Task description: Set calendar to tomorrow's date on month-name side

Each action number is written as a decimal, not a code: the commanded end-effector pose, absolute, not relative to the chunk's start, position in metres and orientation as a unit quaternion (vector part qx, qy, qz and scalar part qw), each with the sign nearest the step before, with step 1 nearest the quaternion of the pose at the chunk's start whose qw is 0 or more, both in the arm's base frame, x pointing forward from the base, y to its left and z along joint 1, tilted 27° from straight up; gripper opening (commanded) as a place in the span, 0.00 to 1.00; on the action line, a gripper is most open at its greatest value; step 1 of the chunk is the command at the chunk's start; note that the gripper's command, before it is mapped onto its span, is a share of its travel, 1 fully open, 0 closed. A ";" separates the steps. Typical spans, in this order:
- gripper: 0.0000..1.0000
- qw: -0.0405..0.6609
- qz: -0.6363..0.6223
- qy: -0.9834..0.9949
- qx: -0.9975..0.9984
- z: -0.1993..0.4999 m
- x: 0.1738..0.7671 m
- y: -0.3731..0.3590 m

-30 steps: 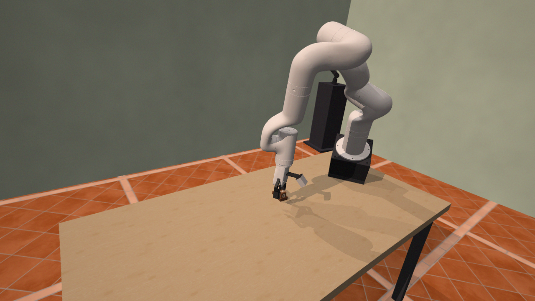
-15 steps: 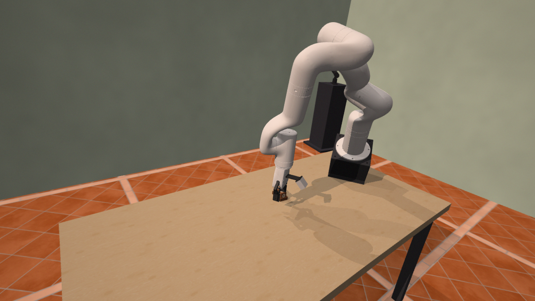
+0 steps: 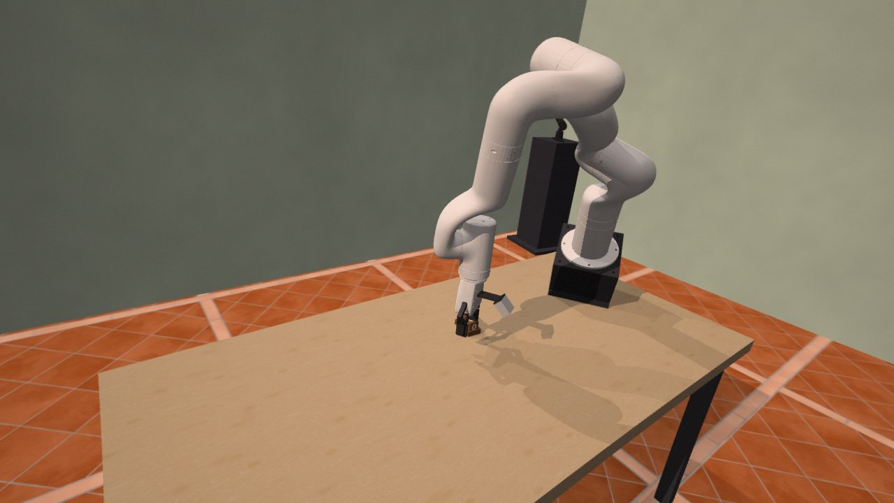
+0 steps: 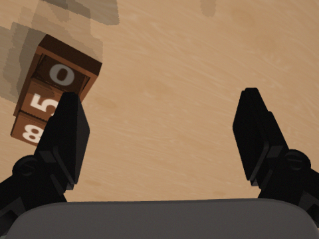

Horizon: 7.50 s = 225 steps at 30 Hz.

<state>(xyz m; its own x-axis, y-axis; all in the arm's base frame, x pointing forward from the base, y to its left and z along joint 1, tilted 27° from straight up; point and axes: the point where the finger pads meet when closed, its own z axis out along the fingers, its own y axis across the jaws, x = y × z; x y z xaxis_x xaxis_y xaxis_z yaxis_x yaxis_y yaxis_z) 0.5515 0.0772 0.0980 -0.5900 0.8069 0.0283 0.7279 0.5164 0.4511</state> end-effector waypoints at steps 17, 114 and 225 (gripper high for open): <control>1.00 0.093 0.213 0.866 0.443 0.099 0.552 0.077; 1.00 -0.022 0.232 0.543 0.807 0.082 0.553 0.023; 1.00 -0.085 0.217 0.299 0.925 0.067 0.555 -0.024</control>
